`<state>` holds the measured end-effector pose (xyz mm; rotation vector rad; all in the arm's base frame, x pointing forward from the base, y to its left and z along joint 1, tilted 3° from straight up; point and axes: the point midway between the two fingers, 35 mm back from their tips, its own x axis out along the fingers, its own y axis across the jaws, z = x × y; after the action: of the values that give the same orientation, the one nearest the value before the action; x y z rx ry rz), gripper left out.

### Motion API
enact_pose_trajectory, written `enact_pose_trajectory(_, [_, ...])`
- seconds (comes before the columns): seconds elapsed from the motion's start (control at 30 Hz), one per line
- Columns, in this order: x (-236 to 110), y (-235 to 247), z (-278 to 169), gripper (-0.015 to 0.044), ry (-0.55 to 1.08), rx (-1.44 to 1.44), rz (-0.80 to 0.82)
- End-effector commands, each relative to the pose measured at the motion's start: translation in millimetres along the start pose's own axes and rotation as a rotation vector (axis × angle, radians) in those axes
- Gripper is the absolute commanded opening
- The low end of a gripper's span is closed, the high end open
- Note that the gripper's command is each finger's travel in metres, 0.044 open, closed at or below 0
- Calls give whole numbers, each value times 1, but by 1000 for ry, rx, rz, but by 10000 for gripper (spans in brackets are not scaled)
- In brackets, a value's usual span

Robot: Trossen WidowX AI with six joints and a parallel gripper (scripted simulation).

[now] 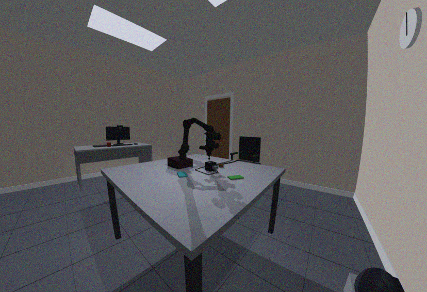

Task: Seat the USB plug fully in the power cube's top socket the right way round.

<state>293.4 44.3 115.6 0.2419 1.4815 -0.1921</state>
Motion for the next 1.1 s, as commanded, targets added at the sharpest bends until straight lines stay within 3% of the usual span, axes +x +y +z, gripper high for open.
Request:
enact_pose_trajectory(0.0, [0, 0, 0, 0, 1, 82, 0])
enact_pose_trajectory(1.07, [0, 0, 0, 0, 1, 920, -1])
